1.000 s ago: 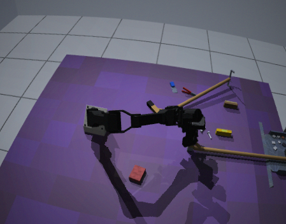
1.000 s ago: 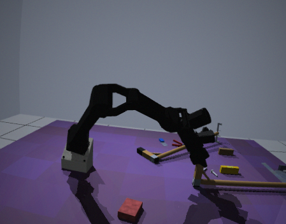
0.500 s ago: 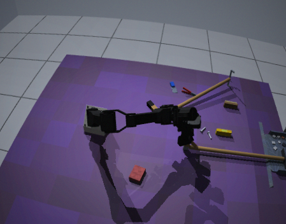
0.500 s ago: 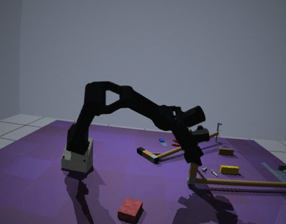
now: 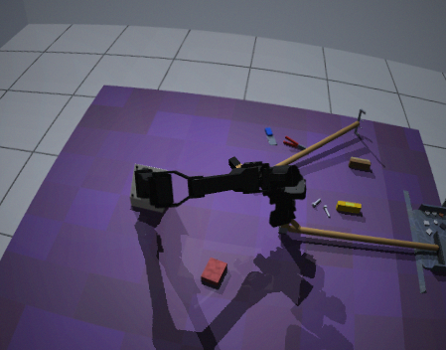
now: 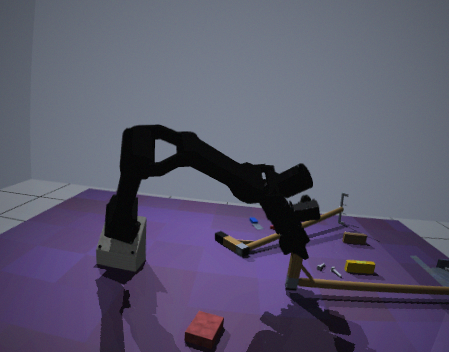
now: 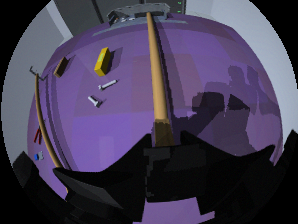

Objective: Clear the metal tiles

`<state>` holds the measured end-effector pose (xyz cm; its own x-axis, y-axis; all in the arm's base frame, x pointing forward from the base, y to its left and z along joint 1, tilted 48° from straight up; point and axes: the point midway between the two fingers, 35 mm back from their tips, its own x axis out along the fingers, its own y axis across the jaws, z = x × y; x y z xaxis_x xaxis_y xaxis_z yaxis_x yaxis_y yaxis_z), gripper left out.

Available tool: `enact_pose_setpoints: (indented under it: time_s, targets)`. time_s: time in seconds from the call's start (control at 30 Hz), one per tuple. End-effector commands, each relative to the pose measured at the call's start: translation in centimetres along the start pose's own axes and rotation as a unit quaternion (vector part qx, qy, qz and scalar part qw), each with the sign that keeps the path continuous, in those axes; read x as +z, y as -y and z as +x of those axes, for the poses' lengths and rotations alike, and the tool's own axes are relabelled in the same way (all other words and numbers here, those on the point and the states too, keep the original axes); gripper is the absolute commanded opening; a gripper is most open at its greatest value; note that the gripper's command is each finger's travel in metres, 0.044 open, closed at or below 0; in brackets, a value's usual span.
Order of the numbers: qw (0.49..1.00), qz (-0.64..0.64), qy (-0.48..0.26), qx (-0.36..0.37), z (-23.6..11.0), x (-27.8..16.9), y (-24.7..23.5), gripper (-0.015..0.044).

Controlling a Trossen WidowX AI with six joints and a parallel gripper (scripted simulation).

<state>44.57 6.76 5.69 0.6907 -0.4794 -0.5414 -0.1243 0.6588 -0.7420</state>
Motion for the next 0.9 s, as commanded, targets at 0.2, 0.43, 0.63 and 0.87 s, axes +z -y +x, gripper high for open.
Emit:
enact_pose_setpoints:
  time_s: [0.2, 0.43, 0.63, 0.87]
  targets:
    - [1.000, 0.004, 0.005, 0.000, -1.3, -1.0, 0.0, 0.0000]
    - [1.000, 0.004, 0.005, 0.000, -2.0, -1.8, 0.1, 0.0000]
    - [1.000, 0.004, 0.005, 0.000, -2.5, -2.5, 0.1, 0.0000]
    - [1.000, 0.003, 0.006, 0.000, -3.2, -3.4, 0.1, 0.0000]
